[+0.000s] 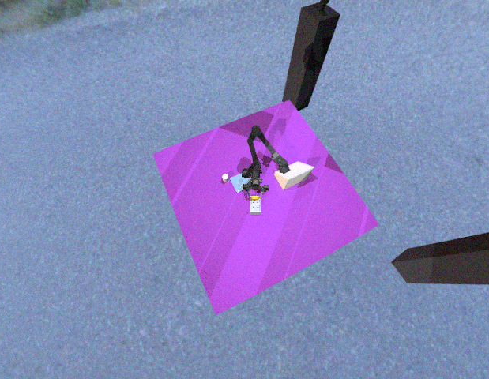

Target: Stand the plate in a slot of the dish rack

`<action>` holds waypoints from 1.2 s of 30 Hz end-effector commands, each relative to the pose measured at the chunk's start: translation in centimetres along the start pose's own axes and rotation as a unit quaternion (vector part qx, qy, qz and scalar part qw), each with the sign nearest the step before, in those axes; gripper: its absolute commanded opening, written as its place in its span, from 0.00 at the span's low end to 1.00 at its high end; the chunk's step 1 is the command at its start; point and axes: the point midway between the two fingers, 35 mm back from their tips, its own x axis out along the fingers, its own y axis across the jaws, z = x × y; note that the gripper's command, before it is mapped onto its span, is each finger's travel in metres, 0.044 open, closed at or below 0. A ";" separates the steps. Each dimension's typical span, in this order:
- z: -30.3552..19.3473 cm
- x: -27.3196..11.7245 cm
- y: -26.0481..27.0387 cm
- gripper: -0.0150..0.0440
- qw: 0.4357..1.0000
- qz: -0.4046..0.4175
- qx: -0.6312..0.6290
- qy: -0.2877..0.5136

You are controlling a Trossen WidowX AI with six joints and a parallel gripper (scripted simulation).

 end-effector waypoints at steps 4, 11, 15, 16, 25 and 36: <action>-1.6 0.4 0.2 0.25 1.000 -0.001 0.000 0.001; -1.3 0.2 0.5 0.25 1.000 0.004 0.007 0.006; -1.3 0.2 0.5 0.25 1.000 0.004 0.007 0.006; -1.3 0.2 0.5 0.25 1.000 0.004 0.007 0.006; -1.4 0.2 0.4 0.61 1.000 0.002 0.005 0.005; -1.4 0.2 0.4 0.93 1.000 0.002 0.005 0.005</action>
